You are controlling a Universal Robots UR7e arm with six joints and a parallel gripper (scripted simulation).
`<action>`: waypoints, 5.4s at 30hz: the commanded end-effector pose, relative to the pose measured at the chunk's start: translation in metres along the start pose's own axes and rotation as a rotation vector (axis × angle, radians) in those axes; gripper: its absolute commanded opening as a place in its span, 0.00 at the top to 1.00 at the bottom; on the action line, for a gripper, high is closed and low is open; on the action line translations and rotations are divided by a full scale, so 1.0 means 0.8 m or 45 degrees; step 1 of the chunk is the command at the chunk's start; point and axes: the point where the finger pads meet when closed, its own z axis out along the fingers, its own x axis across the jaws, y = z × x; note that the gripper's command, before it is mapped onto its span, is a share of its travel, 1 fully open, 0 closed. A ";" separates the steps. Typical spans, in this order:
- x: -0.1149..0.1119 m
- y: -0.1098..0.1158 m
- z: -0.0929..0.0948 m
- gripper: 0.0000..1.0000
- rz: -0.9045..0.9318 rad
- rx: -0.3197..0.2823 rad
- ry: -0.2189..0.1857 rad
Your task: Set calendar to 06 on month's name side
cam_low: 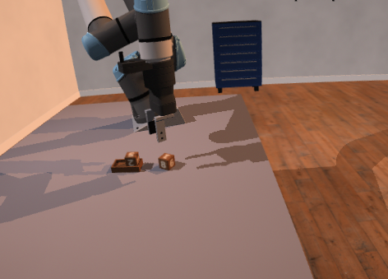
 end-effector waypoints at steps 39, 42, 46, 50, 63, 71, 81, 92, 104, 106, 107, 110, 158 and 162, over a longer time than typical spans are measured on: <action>-0.011 0.013 -0.002 0.00 -0.694 0.001 -0.001; -0.011 0.013 -0.002 0.00 -0.694 0.001 -0.001; -0.011 0.013 -0.002 0.10 -0.694 0.001 -0.001; -0.011 0.013 -0.002 0.10 -0.694 0.001 -0.001; -0.011 0.013 -0.002 0.10 -0.694 0.001 -0.001; -0.011 0.013 -0.002 0.10 -0.694 0.001 -0.001; -0.011 0.013 -0.002 0.10 -0.692 0.001 -0.001; -0.011 0.013 0.003 0.10 -0.662 0.001 -0.001; -0.011 0.014 0.021 0.10 -0.658 0.001 0.000; -0.011 0.014 0.025 0.10 -0.658 0.001 0.000; -0.011 0.014 0.027 0.10 -0.658 0.001 0.000; -0.011 0.014 0.029 0.10 -0.658 0.001 0.000; -0.012 0.015 0.061 0.10 -0.658 0.001 0.000; -0.012 0.015 0.061 0.10 -0.658 0.001 0.000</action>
